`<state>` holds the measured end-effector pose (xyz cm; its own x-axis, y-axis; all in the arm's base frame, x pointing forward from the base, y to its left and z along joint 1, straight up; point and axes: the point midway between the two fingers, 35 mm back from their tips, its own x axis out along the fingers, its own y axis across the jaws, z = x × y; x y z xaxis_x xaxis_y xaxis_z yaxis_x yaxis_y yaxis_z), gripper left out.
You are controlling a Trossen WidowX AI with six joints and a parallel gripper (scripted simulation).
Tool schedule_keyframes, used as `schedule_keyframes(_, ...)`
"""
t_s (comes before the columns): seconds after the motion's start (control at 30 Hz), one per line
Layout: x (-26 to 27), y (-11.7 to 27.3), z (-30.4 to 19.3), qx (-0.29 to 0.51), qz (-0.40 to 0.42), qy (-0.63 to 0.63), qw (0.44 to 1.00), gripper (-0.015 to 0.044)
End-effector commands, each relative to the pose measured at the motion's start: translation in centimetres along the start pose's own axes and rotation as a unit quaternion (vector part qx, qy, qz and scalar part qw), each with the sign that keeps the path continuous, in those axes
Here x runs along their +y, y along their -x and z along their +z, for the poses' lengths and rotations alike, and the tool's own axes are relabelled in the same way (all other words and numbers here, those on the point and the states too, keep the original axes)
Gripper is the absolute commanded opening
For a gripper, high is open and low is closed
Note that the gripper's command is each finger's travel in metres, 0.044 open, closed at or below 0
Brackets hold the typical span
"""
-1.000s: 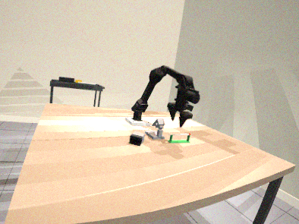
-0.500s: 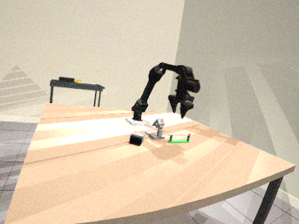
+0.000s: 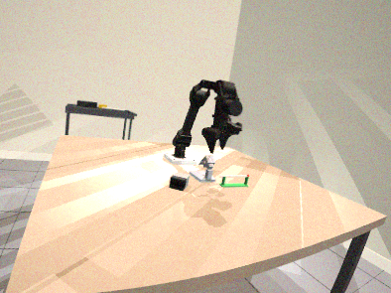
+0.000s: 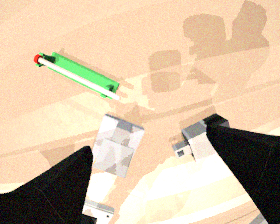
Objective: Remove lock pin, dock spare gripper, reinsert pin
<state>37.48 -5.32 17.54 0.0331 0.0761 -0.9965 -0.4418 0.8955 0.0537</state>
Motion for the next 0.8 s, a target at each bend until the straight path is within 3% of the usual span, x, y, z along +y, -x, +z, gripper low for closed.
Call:
schedule_keyframes(0.0, -6.1, -0.7, -3.7, 0.002, -0.023, -0.318, 0.948, 0.044)
schedule_keyframes(0.27, -11.5, -1.0, -8.5, -0.008, -0.043, -0.586, 0.809, 0.044)
schedule_keyframes(0.57, -11.5, -1.0, -8.5, -0.008, -0.044, -0.587, 0.808, 0.044)
schedule_keyframes(0.77, -11.8, -3.1, -8.5, -0.008, -0.044, -0.587, 0.808, 0.044)
